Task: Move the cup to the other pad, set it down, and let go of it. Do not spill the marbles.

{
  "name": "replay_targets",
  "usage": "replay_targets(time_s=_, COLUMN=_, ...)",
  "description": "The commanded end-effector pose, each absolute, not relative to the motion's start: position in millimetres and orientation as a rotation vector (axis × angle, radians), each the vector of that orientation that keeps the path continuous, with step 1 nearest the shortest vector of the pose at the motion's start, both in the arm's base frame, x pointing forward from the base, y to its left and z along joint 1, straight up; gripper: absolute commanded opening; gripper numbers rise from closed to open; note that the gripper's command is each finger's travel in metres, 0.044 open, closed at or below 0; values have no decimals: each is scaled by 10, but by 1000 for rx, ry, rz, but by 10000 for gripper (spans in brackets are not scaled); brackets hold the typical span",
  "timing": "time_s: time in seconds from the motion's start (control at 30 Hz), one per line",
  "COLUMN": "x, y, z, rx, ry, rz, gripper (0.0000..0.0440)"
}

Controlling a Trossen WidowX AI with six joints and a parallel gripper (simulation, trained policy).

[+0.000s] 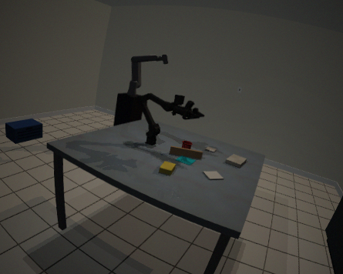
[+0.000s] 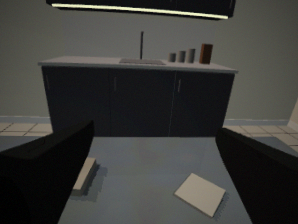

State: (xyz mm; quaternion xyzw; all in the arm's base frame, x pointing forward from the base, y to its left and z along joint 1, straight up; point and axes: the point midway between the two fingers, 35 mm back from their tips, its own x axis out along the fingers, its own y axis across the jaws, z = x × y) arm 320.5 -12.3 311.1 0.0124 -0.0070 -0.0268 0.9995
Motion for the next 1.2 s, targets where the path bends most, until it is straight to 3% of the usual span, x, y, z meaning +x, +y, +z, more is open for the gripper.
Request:
replay_targets(time_s=0.0, x=3202, y=-117, z=3114, rx=25, ry=-12, rz=-50, gripper=374)
replay_targets(time_s=0.43, x=3168, y=-44, z=3059, rx=50, ry=79, rz=-21, gripper=43)
replay_targets(time_s=0.73, x=3185, y=37, z=3042, rx=112, ry=163, rz=4, gripper=104)
replay_targets(time_s=1.17, x=3211, y=173, z=3012, rx=228, ry=308, rz=25, gripper=91)
